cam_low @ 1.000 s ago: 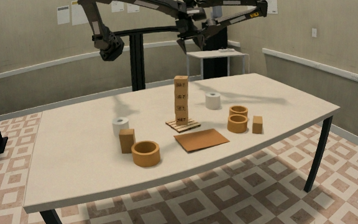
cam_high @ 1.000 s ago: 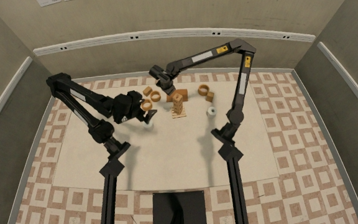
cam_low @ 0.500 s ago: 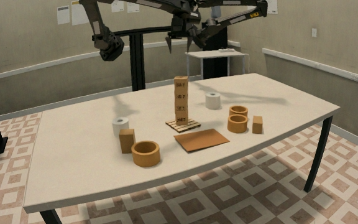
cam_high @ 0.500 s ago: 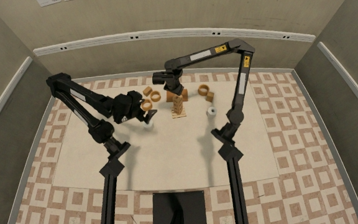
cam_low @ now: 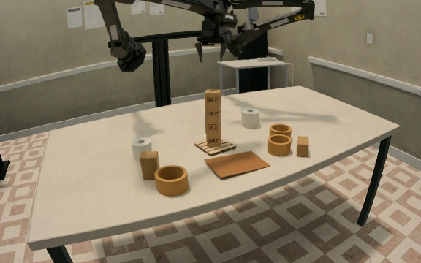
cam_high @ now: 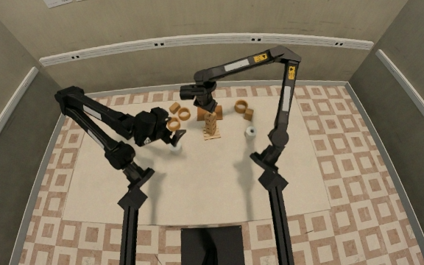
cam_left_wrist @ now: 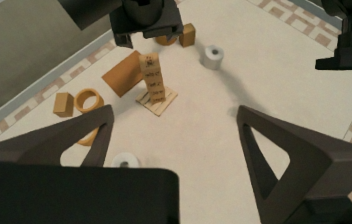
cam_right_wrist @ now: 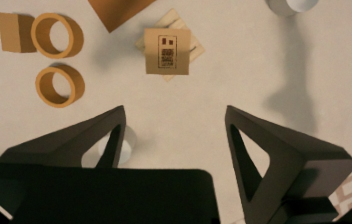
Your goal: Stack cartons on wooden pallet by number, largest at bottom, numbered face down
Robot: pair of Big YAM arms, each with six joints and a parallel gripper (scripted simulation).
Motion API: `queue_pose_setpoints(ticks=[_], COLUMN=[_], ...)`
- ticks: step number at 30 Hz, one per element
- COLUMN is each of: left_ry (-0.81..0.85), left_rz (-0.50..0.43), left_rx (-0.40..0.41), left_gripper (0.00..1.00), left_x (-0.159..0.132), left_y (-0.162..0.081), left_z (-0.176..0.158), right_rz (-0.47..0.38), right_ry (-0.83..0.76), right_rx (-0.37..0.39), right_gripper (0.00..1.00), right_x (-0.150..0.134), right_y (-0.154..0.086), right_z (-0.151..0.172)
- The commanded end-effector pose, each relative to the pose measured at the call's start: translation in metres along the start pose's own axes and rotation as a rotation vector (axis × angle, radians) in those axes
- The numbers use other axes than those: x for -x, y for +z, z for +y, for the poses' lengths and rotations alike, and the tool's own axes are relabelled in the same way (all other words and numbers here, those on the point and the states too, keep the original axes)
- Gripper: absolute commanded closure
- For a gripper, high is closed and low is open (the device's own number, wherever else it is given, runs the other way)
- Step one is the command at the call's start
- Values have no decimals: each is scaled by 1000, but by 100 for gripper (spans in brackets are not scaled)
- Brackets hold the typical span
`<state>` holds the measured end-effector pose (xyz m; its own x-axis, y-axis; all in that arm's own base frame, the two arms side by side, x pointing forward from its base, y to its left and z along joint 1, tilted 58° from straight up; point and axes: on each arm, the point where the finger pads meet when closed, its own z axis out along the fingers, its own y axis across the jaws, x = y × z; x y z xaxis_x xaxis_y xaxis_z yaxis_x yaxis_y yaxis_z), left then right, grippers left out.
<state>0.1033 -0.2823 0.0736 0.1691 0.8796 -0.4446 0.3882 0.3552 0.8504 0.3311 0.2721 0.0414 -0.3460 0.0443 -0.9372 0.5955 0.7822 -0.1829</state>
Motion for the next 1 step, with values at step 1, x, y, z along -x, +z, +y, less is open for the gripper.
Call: queue_pose_setpoints(ticks=[1], left_ry=[-15], left_rz=[-5], left_rx=[0], left_gripper=[0], left_x=[8], left_y=[-1], left_z=[0], right_rz=[4], right_ry=[27], right_rx=[6], right_gripper=[21], right_x=[1], right_y=[-4], right_z=[10])
